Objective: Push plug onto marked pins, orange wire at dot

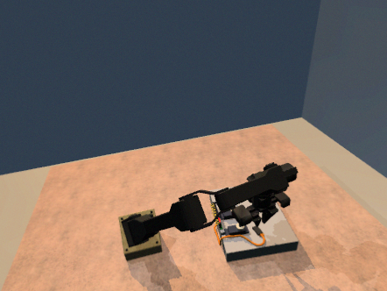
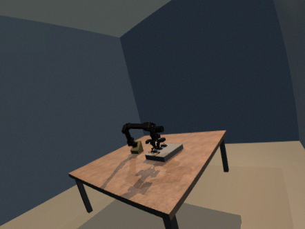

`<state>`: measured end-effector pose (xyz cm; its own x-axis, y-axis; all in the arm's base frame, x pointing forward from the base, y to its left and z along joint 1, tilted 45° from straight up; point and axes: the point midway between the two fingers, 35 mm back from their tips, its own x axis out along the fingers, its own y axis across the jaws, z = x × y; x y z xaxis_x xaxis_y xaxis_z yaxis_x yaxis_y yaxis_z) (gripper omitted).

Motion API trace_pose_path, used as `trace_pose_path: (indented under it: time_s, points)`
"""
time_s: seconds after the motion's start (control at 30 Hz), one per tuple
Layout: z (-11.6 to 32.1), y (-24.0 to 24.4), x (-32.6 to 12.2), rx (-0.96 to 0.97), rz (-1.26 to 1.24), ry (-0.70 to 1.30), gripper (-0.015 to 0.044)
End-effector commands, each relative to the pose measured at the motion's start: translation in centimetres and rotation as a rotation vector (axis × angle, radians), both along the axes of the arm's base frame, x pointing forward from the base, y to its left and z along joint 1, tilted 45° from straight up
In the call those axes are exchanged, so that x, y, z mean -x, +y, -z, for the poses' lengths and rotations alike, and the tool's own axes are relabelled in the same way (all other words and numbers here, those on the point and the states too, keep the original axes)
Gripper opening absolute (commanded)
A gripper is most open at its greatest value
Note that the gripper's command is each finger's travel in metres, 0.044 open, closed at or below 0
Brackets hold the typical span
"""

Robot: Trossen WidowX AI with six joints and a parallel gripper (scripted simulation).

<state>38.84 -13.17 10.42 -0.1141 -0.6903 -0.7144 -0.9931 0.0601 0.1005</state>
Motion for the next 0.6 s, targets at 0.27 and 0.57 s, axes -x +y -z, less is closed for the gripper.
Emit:
trace_pose_path:
  time_s: [0.27,0.57]
  points:
    - [1.7,-1.8,0.5,0.003,0.003,0.014,0.0115]
    - [2.5,-2.6,0.7,0.003,0.003,0.014,0.0115]
